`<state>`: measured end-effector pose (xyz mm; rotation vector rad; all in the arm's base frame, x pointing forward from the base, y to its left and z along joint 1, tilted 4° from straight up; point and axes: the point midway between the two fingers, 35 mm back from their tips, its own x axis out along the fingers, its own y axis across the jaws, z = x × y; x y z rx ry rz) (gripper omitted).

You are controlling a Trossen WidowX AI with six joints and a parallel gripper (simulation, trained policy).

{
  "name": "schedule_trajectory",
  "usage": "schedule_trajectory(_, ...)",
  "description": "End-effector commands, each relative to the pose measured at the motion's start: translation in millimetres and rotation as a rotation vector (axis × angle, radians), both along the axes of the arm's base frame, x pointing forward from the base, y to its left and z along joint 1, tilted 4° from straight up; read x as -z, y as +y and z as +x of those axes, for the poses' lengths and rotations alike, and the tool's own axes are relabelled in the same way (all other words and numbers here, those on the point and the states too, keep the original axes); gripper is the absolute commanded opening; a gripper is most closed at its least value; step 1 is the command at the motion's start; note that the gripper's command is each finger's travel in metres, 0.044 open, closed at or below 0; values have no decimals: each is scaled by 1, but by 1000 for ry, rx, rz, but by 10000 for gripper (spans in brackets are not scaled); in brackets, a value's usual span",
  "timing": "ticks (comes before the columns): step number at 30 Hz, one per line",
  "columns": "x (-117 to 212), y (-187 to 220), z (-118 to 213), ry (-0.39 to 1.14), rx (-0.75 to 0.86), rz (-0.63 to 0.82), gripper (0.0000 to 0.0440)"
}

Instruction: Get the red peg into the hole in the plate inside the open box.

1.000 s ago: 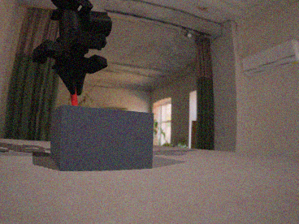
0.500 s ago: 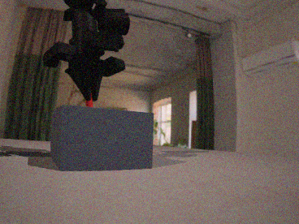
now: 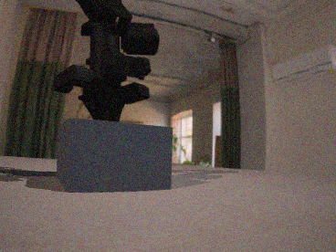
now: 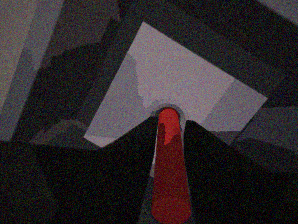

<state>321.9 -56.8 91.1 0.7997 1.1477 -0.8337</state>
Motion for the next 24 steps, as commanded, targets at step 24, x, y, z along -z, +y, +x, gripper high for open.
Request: schedule_trajectory(24, 7, -27, 38, 73, -76, 14, 129)
